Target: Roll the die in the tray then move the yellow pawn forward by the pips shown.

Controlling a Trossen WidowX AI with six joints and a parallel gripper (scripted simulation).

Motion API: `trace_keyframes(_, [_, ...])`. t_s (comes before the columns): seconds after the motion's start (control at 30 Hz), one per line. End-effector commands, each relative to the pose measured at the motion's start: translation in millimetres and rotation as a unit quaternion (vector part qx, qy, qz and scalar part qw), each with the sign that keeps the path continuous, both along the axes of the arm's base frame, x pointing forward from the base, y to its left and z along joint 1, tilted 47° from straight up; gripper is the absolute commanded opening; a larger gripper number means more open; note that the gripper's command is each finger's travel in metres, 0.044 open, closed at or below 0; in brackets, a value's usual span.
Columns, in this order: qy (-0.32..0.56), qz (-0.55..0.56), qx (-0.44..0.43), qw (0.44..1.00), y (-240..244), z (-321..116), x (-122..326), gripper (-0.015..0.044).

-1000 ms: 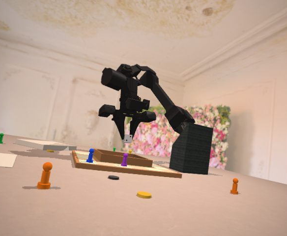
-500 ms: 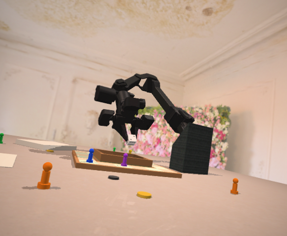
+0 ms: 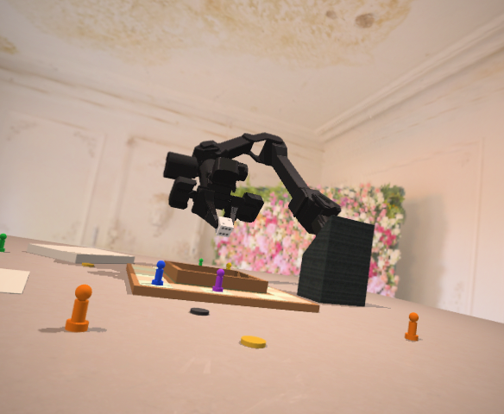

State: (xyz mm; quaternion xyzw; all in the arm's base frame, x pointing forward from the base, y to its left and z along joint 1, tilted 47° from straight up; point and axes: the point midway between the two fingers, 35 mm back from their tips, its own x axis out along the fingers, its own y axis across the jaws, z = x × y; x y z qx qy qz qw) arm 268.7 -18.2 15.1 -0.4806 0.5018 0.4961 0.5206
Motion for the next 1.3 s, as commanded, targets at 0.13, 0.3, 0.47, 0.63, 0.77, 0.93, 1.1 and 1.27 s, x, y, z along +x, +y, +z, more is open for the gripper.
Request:
trace_keyframes(0.13, [-0.006,-0.001,0.004,1.000,4,18,2,0.0000])
trace_keyframes(0.3, [-0.006,-0.001,0.004,1.000,4,19,3,0.0000])
trace_keyframes(0.47, [-0.006,0.001,0.002,1.000,3,18,3,0.0000])
trace_keyframes(0.63, [-0.006,0.001,0.002,1.000,3,18,3,0.0000])
trace_keyframes(0.77, [-0.006,0.001,0.002,1.000,3,18,3,0.0053])
trace_keyframes(0.93, [-0.006,0.001,0.002,1.000,3,18,3,0.0184])
trace_keyframes(1.1, [-0.006,-0.001,0.004,1.000,26,39,4,0.0315])
trace_keyframes(1.27, [-0.006,-0.001,0.005,1.000,32,46,4,0.0440])
